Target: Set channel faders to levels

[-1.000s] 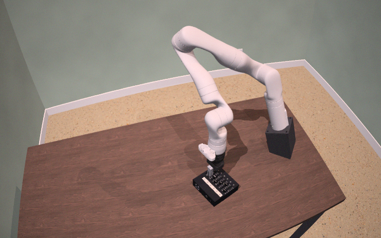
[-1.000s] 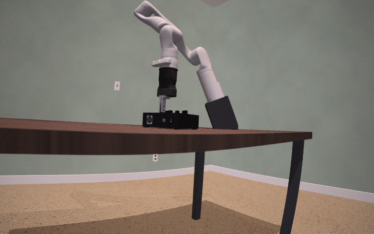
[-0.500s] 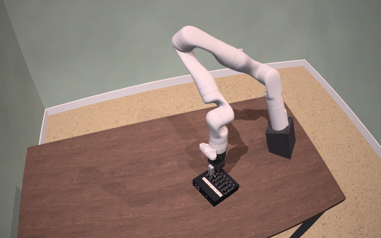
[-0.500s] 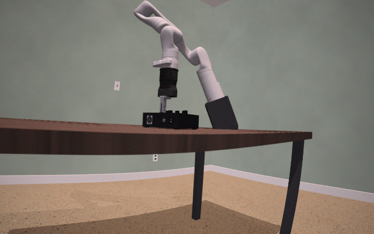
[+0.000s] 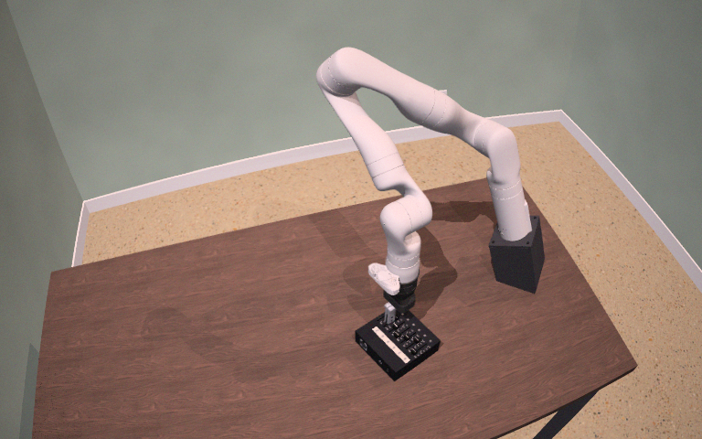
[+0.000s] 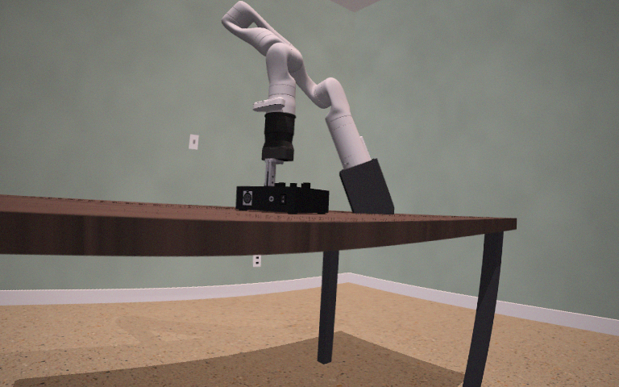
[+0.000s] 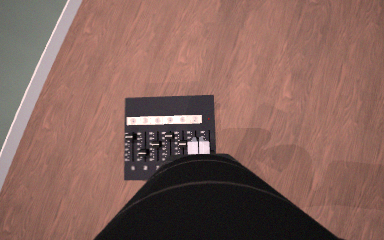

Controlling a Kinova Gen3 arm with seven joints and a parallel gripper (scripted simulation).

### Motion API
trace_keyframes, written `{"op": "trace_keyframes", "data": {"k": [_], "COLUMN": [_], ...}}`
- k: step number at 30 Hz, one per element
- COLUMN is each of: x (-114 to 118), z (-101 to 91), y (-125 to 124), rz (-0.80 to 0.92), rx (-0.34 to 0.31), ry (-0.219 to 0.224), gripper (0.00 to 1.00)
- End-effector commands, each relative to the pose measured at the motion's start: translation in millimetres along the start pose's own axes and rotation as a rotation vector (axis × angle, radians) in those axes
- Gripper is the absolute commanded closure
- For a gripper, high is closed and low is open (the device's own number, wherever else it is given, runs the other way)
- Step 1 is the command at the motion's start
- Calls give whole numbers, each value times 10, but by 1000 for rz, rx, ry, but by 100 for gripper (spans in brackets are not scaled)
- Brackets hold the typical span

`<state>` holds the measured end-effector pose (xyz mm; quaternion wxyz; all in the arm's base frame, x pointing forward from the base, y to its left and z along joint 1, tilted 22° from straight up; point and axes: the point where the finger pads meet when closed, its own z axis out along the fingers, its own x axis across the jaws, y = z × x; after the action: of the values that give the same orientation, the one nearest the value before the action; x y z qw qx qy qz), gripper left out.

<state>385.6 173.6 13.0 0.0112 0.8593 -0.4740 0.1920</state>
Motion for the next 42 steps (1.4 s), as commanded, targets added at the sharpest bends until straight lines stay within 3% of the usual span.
{"op": "trace_keyframes", "data": {"k": [1, 42], "x": [-27, -26], "z": [-14, -14], "y": [9, -51], "rz": [3, 3], "rx": [3, 3], "ry": [-6, -6], "gripper": [100, 100]}}
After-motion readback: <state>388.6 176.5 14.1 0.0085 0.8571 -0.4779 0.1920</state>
